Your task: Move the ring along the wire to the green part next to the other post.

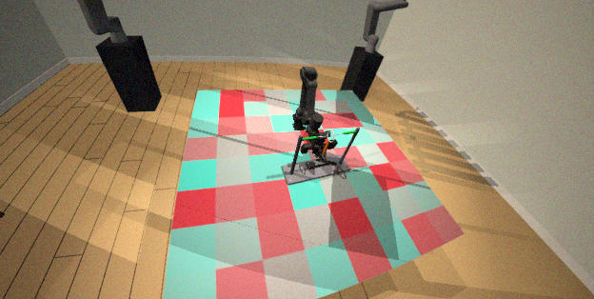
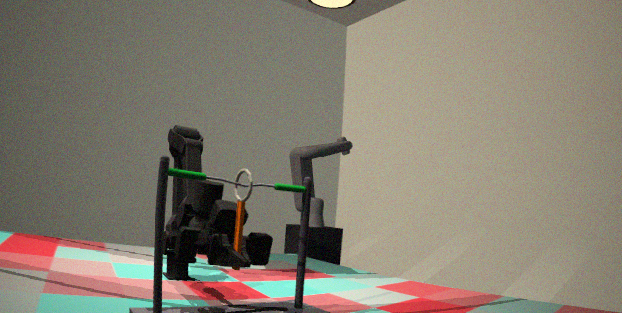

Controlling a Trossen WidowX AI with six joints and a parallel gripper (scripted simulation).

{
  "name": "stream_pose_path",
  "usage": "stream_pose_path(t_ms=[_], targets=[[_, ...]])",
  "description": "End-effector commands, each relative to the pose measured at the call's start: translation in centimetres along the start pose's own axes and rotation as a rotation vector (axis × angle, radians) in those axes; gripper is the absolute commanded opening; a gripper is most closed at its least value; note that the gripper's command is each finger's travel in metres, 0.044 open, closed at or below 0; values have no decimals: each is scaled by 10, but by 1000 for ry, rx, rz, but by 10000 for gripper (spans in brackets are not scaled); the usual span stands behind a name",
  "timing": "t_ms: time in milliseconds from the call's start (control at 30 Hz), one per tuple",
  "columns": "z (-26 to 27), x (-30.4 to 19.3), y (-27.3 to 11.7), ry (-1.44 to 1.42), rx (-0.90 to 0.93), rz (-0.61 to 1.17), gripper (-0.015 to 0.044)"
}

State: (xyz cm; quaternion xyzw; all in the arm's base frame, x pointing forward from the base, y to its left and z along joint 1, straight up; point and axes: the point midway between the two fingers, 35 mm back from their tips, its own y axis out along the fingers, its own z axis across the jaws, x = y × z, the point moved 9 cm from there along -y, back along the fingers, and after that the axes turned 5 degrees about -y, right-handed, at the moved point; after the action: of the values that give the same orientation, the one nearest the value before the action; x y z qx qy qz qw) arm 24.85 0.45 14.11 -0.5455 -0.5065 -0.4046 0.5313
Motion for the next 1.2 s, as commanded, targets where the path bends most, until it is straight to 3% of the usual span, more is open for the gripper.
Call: stream_pose_path(t_ms=[0,1167], targets=[[7,1,0,36,7,-4,-150],[47,11,-2,95,27,-4,-150]])
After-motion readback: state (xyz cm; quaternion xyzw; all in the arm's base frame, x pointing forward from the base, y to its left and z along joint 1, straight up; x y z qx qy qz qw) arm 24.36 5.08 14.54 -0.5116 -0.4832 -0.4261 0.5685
